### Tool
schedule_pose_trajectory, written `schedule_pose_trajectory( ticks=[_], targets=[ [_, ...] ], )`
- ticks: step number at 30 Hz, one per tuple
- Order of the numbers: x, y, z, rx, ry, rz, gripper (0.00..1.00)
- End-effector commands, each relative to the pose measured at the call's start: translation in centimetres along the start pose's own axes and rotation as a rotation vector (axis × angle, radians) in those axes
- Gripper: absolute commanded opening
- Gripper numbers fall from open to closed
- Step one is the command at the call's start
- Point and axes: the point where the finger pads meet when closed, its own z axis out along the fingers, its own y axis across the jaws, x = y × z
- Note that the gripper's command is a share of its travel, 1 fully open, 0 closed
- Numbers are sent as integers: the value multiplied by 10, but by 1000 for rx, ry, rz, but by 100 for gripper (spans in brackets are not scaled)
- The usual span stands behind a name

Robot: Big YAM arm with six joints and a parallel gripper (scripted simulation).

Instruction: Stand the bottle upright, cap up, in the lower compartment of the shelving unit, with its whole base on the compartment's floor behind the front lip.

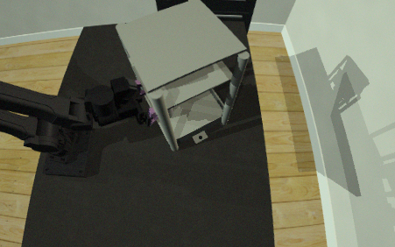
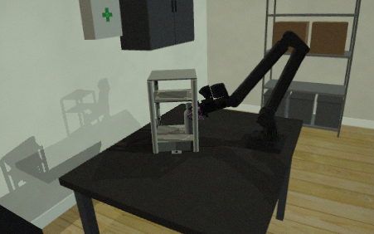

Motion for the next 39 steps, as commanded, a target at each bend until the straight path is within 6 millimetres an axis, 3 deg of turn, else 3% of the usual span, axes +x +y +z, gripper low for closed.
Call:
schedule_pose_trajectory(
  ticks=[1, 35, 39],
  targets=[
    [-40, -6, 8, 9, -91, -18, 88],
    [-42, -7, 7, 10, -95, -20, 88],
    [-33, -7, 1, 11, -82, -16, 88]
  ],
)
